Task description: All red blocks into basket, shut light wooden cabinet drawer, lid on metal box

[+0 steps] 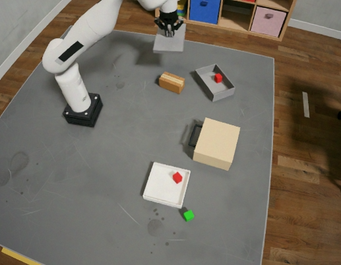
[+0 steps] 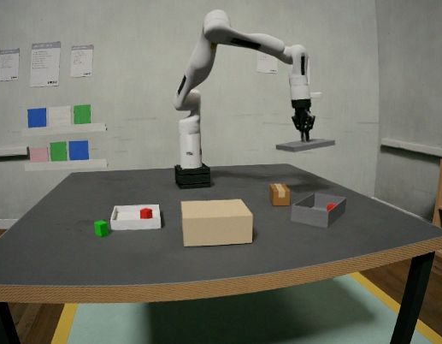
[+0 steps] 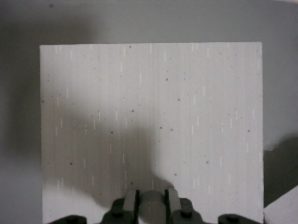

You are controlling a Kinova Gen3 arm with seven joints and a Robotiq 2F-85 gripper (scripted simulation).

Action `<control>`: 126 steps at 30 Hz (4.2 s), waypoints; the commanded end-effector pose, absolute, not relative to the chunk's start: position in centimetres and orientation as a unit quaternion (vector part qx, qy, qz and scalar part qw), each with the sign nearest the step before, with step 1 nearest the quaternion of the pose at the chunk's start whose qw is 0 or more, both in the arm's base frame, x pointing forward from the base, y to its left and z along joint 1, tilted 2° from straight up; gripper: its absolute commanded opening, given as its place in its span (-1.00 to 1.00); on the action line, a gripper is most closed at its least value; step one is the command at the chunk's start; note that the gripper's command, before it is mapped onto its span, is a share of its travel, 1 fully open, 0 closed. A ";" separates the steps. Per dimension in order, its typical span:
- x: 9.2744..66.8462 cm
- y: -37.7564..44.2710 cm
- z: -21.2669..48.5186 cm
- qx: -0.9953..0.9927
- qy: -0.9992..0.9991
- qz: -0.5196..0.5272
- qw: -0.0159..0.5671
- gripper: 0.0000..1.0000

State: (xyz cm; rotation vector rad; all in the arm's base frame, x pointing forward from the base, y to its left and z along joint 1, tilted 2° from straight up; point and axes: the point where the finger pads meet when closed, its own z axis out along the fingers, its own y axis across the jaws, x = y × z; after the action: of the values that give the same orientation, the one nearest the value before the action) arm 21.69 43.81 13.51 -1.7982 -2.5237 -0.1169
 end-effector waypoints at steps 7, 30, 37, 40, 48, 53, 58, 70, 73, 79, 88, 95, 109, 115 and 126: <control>14.8 39.0 12.8 -0.660 -0.751 -0.032 0.022 -0.80; 8.5 29.4 10.8 -0.761 -0.648 -0.002 0.000 -0.80; 7.6 27.2 10.3 -0.781 -0.624 0.003 -0.009 -0.80; 7.4 26.5 10.2 -0.787 -0.617 0.005 -0.012 -0.80; 7.1 25.7 10.0 -0.794 -0.608 0.006 -0.015 -0.80; 7.1 25.4 10.0 -0.796 -0.605 0.007 -0.016 -0.80; 7.0 25.4 10.0 -0.797 -0.604 0.007 -0.016 -0.80; 7.0 25.4 9.9 -0.797 -0.604 0.007 -0.016 -0.80; 7.0 25.4 9.9 -0.797 -0.604 0.007 -0.016 -0.80; 7.0 25.3 9.7 -0.797 -0.604 0.007 -0.017 -0.80; 7.0 25.3 8.9 -0.797 -0.604 0.007 -0.017 -0.80; 7.0 25.3 8.3 -0.797 -0.604 0.007 -0.017 -0.80; 7.0 25.2 5.8 -0.797 -0.604 0.007 -0.017 -0.80; 7.0 25.2 4.9 -0.797 -0.604 0.007 -0.017 -0.80; 7.0 25.1 2.6 -0.797 -0.604 0.007 -0.017 -0.80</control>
State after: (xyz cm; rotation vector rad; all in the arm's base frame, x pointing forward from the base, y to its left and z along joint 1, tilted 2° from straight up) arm 7.02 25.09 3.23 -2.5294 -1.9199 0.0266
